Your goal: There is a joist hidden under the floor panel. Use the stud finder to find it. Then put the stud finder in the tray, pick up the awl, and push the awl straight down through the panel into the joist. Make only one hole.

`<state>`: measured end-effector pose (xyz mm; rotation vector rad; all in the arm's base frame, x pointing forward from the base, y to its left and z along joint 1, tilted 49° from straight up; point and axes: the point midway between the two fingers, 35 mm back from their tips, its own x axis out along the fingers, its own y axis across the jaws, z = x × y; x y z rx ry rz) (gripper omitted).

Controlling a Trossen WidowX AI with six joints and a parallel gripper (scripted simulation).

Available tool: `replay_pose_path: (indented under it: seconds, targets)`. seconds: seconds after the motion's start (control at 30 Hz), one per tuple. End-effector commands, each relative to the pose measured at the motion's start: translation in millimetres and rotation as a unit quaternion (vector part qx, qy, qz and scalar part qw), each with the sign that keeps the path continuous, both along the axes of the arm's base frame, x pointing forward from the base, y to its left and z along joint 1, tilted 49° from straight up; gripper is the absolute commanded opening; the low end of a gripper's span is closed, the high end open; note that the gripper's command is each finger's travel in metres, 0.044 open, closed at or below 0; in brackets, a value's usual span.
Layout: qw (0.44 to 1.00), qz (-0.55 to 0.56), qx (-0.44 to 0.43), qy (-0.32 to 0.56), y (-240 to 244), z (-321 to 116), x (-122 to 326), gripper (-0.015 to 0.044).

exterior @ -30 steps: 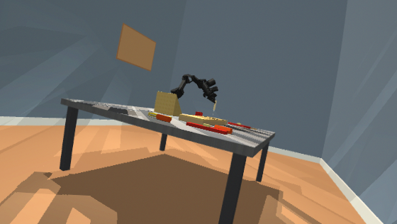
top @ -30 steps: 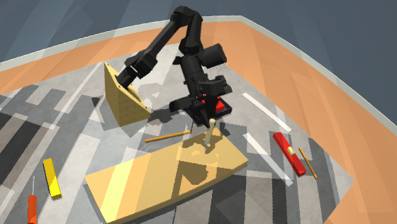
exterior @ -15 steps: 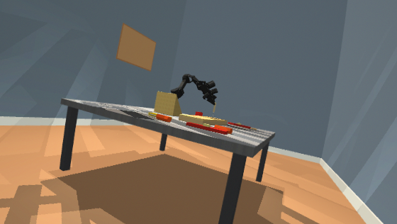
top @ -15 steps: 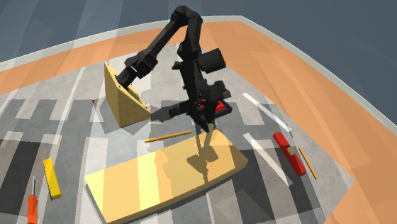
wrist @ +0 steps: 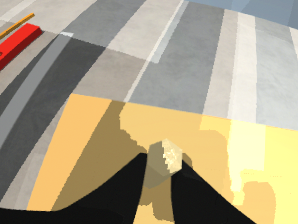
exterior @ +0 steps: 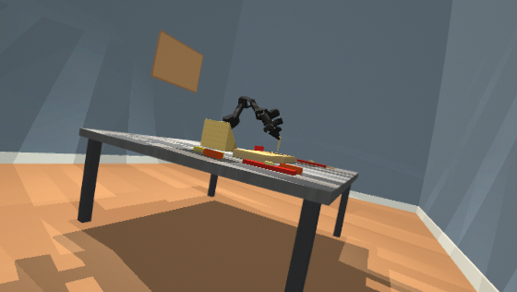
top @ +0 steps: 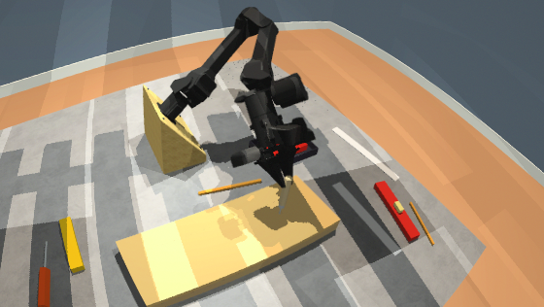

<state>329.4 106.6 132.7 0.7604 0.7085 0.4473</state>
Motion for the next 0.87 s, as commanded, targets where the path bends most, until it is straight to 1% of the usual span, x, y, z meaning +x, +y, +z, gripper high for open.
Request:
replay_pose_path:
  seconds: [0.0, 0.83]
  targets:
    - [1.000, -0.002, 0.000, 0.004, 0.6, -2.9, -0.4, 0.0000]
    - [1.000, 0.000, 0.000, 0.001, 0.7, -1.0, -0.3, 0.0000]
